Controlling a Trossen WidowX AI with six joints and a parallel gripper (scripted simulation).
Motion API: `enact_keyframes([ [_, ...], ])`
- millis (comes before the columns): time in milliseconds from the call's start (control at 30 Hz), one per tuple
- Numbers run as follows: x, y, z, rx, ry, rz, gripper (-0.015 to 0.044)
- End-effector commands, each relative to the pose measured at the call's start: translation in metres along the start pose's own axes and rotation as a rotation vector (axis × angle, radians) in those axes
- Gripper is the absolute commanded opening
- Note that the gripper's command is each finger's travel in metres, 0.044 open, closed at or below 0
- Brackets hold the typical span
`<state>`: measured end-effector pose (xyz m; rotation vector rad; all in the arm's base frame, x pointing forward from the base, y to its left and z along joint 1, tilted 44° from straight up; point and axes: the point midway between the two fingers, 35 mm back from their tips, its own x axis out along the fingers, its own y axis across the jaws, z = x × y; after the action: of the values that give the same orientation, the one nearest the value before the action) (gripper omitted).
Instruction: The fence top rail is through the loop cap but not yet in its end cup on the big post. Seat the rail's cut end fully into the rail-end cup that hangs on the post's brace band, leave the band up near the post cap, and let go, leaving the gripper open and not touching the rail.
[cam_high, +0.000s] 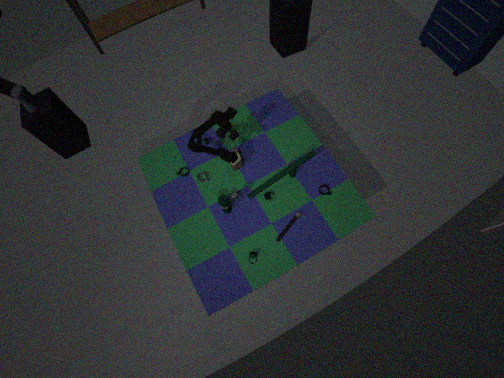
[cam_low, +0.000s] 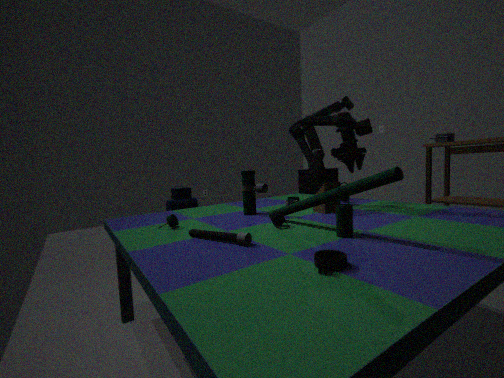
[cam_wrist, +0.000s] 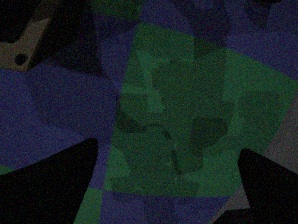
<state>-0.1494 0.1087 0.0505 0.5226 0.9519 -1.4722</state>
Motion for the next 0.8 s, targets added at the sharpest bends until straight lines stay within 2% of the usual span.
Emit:
enact_keyframes([
  [0,-0.001,0.001,-0.001,0.020,0.004,0.002,0.0426],
  [67,-0.008,0.013,-0.011,0.184,0.040,0.015,0.0440],
  [367,-0.056,0.113,-0.054,1.338,0.300,0.004,0.0440],
  [767,-0.089,0.205,-0.053,2.261,0.531,-0.108,0.0440],
])
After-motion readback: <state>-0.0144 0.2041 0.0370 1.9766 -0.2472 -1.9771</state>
